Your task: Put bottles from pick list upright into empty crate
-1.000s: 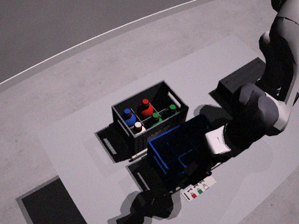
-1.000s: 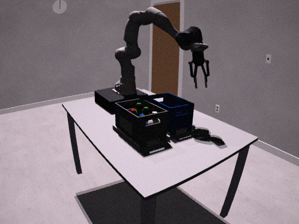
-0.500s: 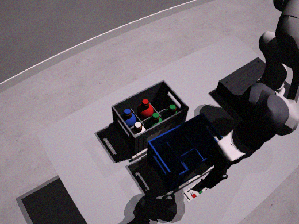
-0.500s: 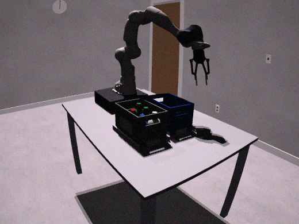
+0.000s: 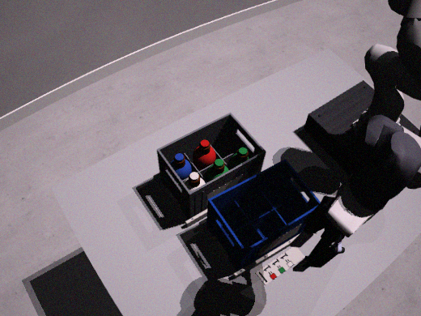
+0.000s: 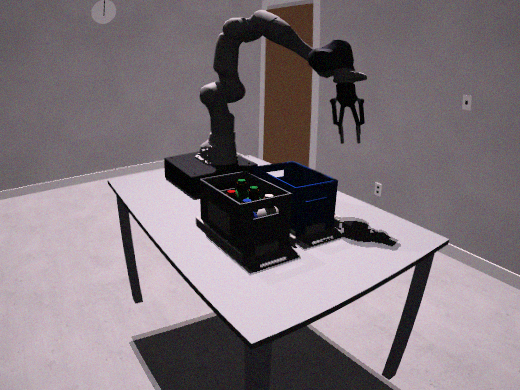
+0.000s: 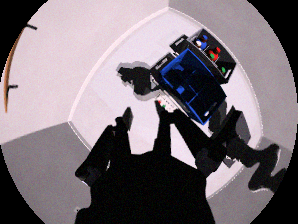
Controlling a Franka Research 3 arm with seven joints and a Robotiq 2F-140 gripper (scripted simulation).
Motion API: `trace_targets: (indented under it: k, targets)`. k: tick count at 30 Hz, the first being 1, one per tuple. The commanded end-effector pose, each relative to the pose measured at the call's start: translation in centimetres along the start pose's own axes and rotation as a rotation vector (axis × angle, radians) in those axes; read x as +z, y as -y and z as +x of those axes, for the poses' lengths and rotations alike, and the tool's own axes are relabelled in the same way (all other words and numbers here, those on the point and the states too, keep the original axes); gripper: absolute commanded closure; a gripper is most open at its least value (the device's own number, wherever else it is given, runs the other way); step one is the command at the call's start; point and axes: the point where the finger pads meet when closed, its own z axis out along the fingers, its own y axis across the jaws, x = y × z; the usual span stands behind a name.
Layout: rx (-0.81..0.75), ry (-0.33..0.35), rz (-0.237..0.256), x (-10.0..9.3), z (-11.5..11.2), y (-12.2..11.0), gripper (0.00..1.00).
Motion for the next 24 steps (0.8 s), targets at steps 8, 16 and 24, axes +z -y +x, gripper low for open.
trace_targets:
  k: [8, 16, 24]
  targets:
    - [-0.25, 0.061, -0.002, -1.2, -2.7, 0.3, 0.62]
    - [-0.368, 0.09, 0.005, -2.5, -4.9, 0.6, 0.62]
    - [-0.487, 0.118, 0.017, -3.8, -7.1, 0.9, 0.62]
